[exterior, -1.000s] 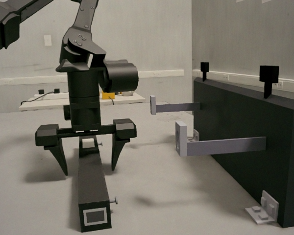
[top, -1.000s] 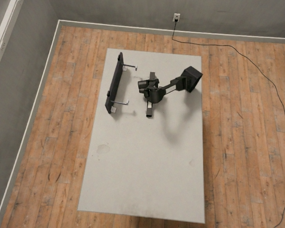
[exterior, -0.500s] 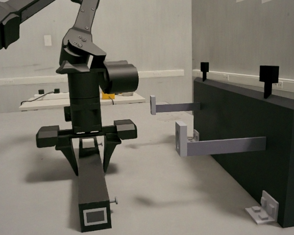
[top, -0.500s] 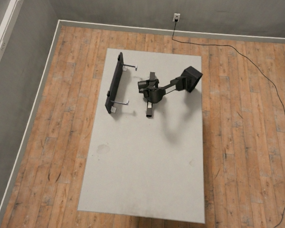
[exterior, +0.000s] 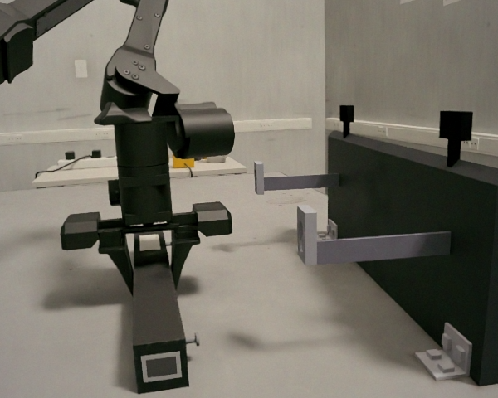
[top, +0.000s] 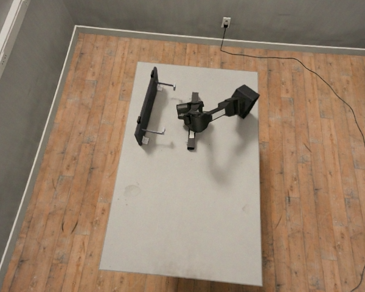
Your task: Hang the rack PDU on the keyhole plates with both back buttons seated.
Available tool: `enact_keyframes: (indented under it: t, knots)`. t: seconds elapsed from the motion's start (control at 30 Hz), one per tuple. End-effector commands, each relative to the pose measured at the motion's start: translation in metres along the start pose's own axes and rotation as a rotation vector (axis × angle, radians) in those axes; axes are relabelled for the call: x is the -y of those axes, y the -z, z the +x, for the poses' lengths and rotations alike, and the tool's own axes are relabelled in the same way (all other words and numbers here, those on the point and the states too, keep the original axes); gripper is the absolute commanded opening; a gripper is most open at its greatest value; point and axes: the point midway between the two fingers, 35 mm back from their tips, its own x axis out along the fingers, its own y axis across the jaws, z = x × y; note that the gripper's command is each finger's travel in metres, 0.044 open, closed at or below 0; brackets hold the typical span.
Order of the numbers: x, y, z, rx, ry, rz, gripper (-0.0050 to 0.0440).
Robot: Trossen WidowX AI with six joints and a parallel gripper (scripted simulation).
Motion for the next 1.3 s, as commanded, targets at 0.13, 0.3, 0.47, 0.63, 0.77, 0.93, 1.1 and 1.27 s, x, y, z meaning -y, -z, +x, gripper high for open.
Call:
enact_keyframes:
  t: [0.13, 0.3, 0.47, 0.63, 0.77, 0.93, 1.1, 1.27]
  knots:
    - [0.006, 0.001, -0.003, -0.007, 0.008, -0.008, 0.0017]
    - [0.009, 0.009, -0.021, -0.022, -0.009, -0.005, -0.0002]
    - [0.018, 0.015, -0.047, -0.035, 0.002, -0.031, -0.0004]
    - [0.018, 0.017, -0.057, -0.038, -0.004, -0.032, -0.0005]
    - [0.017, 0.018, -0.078, -0.04, -0.011, -0.031, -0.0035]
    - [0.016, 0.017, -0.098, -0.037, -0.009, -0.033, -0.005]
    - [0.013, 0.013, -0.117, -0.031, -0.004, -0.031, -0.005]
    - [0.009, 0.008, -0.131, -0.02, -0.006, -0.017, -0.005]
